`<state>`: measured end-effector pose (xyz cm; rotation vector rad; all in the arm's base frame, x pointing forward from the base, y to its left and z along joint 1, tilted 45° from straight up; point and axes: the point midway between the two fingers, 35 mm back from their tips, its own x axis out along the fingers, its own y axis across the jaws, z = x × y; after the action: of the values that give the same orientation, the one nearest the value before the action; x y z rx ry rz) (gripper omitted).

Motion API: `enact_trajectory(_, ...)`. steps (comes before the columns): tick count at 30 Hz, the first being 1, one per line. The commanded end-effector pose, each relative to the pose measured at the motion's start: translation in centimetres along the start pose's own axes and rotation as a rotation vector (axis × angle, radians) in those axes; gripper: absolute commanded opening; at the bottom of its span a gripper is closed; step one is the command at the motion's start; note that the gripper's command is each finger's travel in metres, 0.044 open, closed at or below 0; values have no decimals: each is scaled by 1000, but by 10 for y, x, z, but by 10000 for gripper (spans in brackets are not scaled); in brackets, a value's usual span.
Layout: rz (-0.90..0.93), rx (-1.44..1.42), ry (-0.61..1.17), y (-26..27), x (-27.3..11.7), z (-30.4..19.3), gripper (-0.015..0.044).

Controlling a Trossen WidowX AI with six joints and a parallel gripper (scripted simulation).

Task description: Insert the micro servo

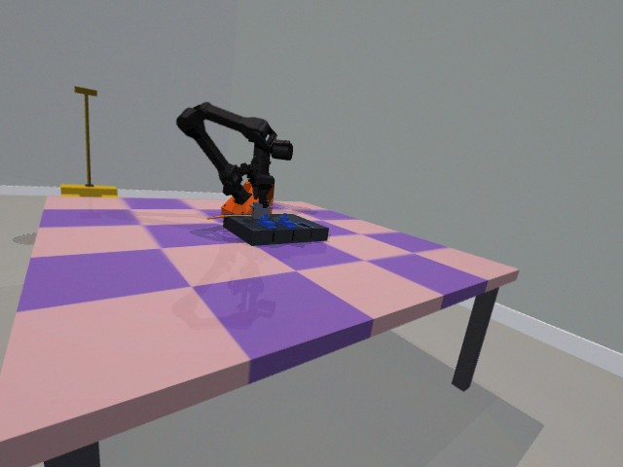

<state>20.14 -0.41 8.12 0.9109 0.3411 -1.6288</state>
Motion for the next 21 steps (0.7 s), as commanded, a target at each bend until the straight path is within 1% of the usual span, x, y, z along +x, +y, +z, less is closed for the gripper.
enact_trajectory(1,0,-2,-4,0,7,1,440)
enact_trajectory(7,0,-2,-4,0,14,1,440)
enact_trajectory(19,0,-2,-4,0,14,1,125)
enact_trajectory(21,0,-2,-4,0,14,1,112)
